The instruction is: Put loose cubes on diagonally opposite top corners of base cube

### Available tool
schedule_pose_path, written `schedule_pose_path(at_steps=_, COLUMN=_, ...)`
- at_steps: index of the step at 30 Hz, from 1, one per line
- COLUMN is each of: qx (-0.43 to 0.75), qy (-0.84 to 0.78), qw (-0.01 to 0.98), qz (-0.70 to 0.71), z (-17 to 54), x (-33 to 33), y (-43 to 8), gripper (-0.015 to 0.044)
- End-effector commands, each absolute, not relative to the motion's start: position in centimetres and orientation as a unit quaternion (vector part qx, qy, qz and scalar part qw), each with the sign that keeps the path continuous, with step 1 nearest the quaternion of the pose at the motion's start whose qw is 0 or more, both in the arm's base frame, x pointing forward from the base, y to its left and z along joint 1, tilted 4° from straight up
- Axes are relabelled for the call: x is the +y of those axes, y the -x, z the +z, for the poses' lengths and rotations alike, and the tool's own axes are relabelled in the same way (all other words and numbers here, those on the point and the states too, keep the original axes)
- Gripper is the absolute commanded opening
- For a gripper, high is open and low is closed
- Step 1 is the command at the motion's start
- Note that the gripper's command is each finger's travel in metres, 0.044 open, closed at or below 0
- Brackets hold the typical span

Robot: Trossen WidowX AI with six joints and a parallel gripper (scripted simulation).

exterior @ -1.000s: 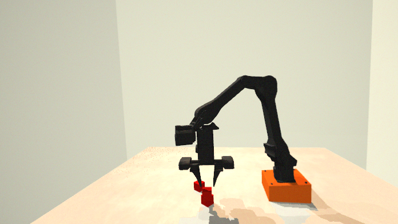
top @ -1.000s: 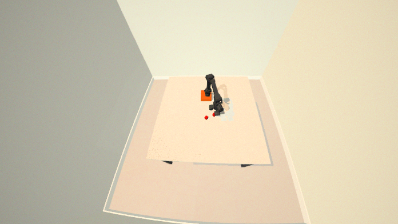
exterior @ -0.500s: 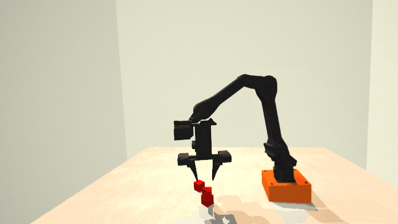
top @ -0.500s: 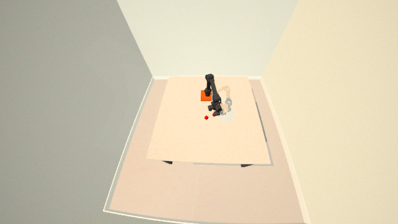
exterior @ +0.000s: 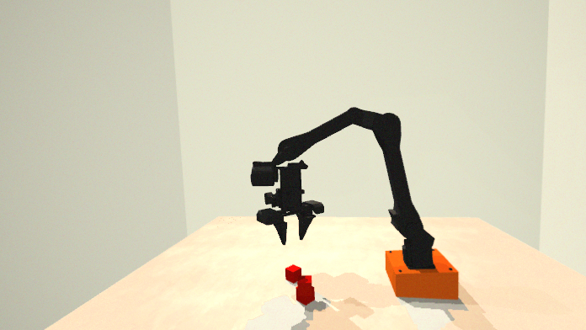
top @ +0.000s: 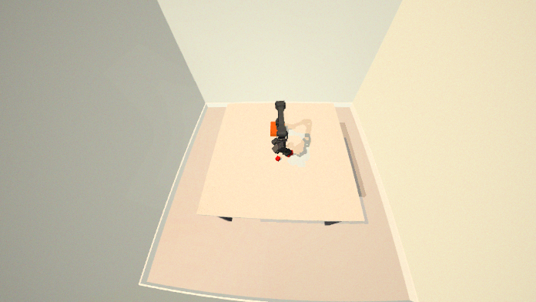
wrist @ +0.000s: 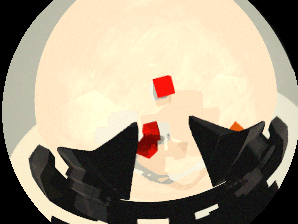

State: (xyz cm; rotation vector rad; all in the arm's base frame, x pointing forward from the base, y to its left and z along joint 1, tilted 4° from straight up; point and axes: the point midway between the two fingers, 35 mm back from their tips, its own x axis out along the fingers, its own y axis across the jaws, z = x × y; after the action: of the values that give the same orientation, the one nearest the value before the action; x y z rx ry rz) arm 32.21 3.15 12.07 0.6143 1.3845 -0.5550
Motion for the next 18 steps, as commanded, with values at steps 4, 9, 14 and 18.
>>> schedule_pose_path(at_steps=4, qx=0.642, qy=-0.212, qw=0.711, qz=-0.193, z=12.9, x=0.6, y=-32.9, gripper=0.0265)
schedule_pose_path(at_steps=9, qx=0.642, qy=-0.212, qw=0.711, qz=-0.193, z=12.7, x=0.6, y=-32.9, gripper=0.0265)
schedule_pose_path(at_steps=14, qx=0.642, qy=-0.212, qw=0.711, qz=-0.193, z=8.8, x=0.6, y=-33.4, gripper=0.0265)
schedule_pose_path(at_steps=18, qx=0.642, qy=-0.212, qw=0.711, qz=-0.193, z=6.7, x=0.6, y=-33.5, gripper=0.0265)
